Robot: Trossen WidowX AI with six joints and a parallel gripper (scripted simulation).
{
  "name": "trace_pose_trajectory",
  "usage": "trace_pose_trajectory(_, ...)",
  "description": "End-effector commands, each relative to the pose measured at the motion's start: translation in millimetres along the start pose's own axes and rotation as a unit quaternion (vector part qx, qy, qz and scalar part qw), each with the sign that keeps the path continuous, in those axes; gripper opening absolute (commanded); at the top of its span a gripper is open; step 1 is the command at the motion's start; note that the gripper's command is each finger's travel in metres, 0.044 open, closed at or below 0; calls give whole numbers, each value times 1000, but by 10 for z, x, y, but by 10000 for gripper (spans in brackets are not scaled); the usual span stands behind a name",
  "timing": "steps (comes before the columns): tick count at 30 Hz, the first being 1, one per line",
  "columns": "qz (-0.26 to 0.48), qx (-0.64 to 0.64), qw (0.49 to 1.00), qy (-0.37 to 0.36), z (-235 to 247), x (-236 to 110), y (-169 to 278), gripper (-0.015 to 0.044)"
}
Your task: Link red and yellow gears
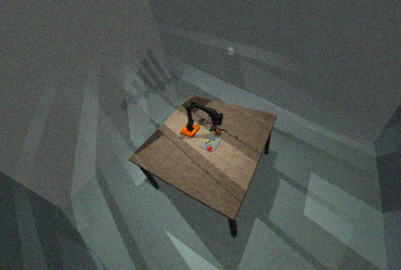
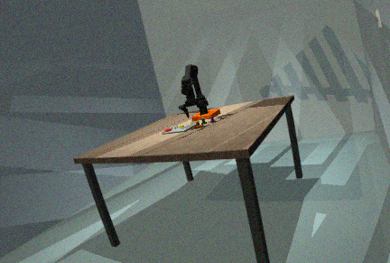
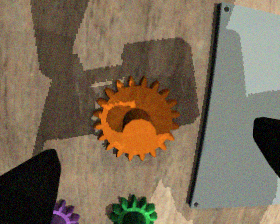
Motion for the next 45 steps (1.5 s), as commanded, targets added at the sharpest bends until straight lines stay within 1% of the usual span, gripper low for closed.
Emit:
trace_pose_trajectory(1, 54, -1, 999, 5, 68, 72, -3, 440)
trace_pose_trajectory(7, 54, -1, 999, 5, 78, 87, -29, 440)
trace_pose_trajectory(10, 54, -1, 999, 5, 77, 212, -15, 440)
trace_pose_trajectory(15, 54, -1, 999, 5, 77, 235, -12, 440)
trace_pose_trajectory(31, 54, -1, 999, 5, 76, 484, 18, 440)
trace_pose_trajectory(37, 54, -1, 999, 5, 76, 494, 20, 440)
trace_pose_trajectory(45, 54, -1, 999, 5, 76, 494, 20, 230)
Point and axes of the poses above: the point midway between the two fingers, 35 mm back from their tips, its own x axis out along the fingers, its own z axis across the jaws, y = z × x, the point moved 8 cm from there along -x, back along the fingers, and after that the axes turned 3 degrees about x, right-handed, at the moved point
